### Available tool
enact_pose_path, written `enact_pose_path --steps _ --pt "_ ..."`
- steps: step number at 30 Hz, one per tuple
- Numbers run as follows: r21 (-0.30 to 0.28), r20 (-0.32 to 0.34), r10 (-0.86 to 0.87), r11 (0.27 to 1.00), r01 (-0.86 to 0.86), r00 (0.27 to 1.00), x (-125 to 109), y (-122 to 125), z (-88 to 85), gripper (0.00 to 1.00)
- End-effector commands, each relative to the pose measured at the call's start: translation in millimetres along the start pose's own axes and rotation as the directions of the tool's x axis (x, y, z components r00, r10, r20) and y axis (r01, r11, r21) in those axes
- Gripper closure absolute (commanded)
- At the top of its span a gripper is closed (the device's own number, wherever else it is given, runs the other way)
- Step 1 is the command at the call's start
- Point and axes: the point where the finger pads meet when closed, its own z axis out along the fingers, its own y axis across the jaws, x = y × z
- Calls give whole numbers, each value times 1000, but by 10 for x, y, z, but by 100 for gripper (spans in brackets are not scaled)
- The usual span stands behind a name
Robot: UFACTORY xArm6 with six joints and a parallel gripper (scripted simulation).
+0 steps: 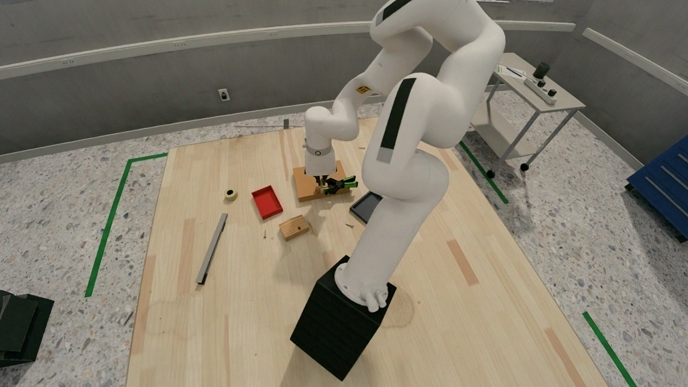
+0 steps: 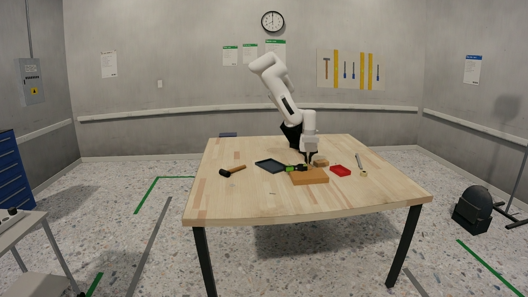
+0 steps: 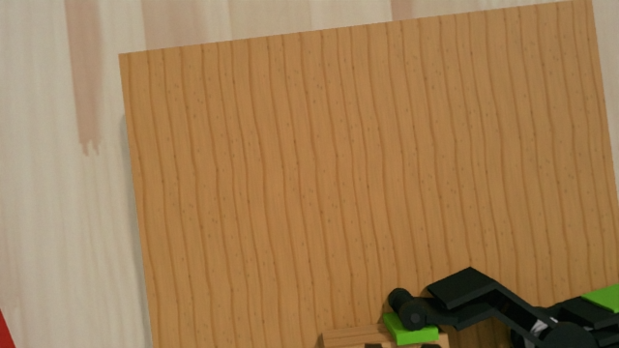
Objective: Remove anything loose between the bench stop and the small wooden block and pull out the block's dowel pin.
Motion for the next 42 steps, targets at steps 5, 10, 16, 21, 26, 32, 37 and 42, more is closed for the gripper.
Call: enact_pose_path --steps 5,10,16,21,26,32,37,42 --pt "1 -8 160 987 -160 987 10 -4 -8 100" --pt "2 -8 207 978 -207 978 10 -4 -9 100" --pt "2 -8 298 955 -298 955 10 -4 -10 100" --pt "3 -7 370 929 -370 929 10 -4 -11 100" --pt "3 -7 412 911 -412 911 10 -4 -11 100" --pt "4 -7 492 871 -492 871 10 -4 -13 100" --pt "4 -7 513 858 -513 858 10 -4 -17 100" --pt "4 -7 463 886 -463 886 10 -4 -18 100"
